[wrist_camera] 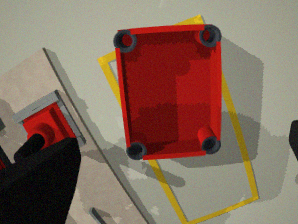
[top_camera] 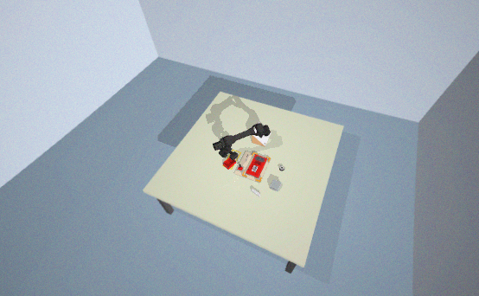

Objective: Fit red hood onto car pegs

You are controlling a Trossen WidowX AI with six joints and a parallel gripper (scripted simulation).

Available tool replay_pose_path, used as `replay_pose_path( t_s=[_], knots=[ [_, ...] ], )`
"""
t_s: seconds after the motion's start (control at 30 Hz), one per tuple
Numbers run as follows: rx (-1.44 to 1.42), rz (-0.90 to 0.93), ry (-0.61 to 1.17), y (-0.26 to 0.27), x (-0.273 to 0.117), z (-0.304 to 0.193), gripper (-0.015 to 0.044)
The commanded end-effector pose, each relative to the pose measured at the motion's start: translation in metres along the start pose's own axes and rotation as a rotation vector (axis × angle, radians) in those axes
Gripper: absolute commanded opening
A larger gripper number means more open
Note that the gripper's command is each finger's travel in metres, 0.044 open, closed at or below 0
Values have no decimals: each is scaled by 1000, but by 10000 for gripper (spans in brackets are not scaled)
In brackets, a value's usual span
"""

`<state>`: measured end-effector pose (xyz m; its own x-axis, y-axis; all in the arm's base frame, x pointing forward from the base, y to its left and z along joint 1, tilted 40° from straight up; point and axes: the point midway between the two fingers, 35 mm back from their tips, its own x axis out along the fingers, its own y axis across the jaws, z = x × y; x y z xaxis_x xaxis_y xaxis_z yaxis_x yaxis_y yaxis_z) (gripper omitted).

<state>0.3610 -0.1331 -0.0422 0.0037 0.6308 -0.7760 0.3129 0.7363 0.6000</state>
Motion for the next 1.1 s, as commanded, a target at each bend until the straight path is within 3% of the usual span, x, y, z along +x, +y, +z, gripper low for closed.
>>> replay_pose_path(
  t_s=[0.0, 0.33, 1.07],
  knots=[
    [1, 1, 6, 0, 3, -1, 440],
    [3, -6, -11, -2, 5, 1, 440],
    [36, -72, -611, -26, 41, 6, 440]
  ],
)
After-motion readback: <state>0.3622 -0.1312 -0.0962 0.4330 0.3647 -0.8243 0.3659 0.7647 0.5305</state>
